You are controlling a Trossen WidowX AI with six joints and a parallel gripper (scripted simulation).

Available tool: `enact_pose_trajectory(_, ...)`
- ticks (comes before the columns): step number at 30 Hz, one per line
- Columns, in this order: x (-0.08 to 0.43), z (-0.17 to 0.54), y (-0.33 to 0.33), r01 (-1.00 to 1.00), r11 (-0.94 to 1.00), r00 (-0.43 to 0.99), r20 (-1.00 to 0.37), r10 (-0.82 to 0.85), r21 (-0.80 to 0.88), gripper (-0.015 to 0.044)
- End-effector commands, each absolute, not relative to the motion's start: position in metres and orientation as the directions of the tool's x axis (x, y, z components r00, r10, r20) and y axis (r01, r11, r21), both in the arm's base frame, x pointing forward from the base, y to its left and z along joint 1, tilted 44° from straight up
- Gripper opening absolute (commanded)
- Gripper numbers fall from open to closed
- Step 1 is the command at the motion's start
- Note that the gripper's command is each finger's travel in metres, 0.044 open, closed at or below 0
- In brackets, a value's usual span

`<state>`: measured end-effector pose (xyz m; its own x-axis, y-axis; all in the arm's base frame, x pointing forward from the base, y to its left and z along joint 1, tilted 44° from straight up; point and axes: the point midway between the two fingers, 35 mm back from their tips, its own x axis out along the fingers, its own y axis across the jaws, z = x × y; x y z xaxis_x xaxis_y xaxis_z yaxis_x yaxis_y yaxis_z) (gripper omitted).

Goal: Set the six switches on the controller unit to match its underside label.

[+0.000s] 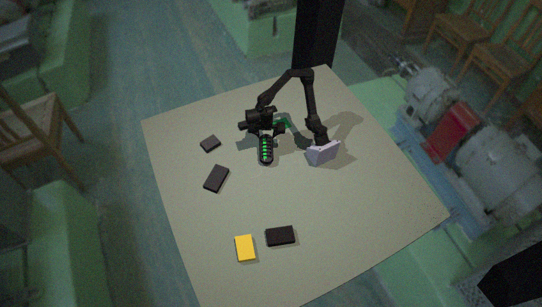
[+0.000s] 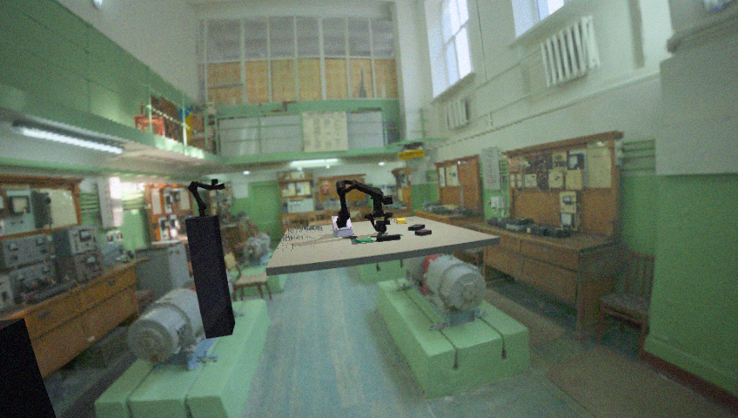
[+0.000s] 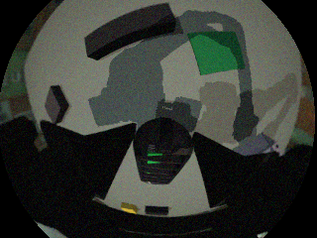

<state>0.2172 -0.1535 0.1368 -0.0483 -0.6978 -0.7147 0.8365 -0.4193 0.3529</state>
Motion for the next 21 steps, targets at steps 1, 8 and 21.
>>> enact_pose_trajectory(1,0.215,0.131,-0.154,0.843,-0.418,-0.05,-0.723,-0.689,0.34,0.0336)
enact_pose_trajectory(8,0.215,0.128,-0.157,0.843,-0.418,-0.05,-0.722,-0.69,0.34,0.0336)
enact_pose_trajectory(21,0.215,0.121,-0.164,0.843,-0.417,-0.05,-0.722,-0.69,0.34,0.0336)
